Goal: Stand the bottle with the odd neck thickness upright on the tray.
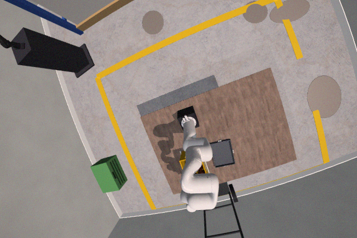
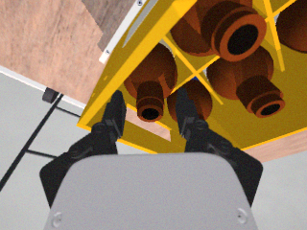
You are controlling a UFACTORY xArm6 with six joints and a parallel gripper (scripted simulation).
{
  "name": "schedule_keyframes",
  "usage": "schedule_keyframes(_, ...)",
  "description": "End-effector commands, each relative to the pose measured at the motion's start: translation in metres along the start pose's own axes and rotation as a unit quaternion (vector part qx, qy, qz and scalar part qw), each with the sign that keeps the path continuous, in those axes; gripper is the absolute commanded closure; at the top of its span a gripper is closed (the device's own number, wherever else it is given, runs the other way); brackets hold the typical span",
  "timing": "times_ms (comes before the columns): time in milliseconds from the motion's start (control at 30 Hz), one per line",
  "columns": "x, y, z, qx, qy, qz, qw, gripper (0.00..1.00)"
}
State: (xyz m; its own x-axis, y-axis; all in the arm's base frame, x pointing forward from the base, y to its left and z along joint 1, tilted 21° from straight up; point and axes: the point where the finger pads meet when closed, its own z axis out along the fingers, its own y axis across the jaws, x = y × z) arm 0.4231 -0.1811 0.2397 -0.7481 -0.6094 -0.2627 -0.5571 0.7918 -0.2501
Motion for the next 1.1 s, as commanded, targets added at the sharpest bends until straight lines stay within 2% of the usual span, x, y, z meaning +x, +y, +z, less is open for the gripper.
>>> schedule_keyframes(0, -0.001, -0.001, -0.002, 0.002, -0.001, 0.000, 1.000, 0.35)
schedule_keyframes(533, -0.001, -0.001, -0.028, 0.002, -0.001, 0.000, 1.000, 0.35)
schedule_keyframes(900, -0.001, -0.001, -0.065, 0.002, -0.001, 0.000, 1.000, 0.35)
schedule_keyframes(1067, -0.001, -0.001, -0.075, 0.002, -0.001, 0.000, 1.000, 0.35)
